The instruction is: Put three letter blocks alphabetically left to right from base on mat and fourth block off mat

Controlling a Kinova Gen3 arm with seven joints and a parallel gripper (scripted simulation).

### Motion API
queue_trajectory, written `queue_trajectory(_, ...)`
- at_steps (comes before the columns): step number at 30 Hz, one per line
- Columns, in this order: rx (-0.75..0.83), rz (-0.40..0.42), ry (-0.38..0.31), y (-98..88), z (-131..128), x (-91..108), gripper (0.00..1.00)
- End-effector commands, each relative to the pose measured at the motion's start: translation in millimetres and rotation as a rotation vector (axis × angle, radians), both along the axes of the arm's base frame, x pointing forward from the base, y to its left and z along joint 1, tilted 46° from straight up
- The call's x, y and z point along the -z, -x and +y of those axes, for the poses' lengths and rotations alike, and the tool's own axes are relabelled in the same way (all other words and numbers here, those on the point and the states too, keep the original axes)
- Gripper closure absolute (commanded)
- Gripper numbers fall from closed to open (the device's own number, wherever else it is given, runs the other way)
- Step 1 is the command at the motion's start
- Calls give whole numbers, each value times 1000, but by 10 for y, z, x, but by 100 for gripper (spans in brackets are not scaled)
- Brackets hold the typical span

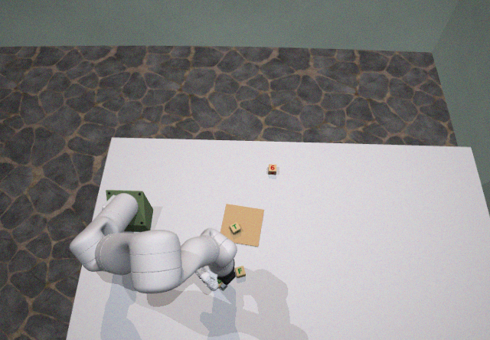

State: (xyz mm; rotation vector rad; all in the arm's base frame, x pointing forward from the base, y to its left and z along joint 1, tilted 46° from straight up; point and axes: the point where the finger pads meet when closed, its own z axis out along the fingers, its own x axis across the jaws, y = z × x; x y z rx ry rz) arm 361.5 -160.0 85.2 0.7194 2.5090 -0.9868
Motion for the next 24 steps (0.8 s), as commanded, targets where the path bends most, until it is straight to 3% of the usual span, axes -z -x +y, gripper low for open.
queue_trajectory(1, -1, -1, 0, -4, 5, -1, 13)
queue_trajectory(5, -1, -1, 0, -4, 5, -1, 13)
queue_trajectory(6, -1, -1, 0, -4, 5, -1, 43)
queue_trajectory(24, -1, -1, 0, -4, 5, -1, 43)
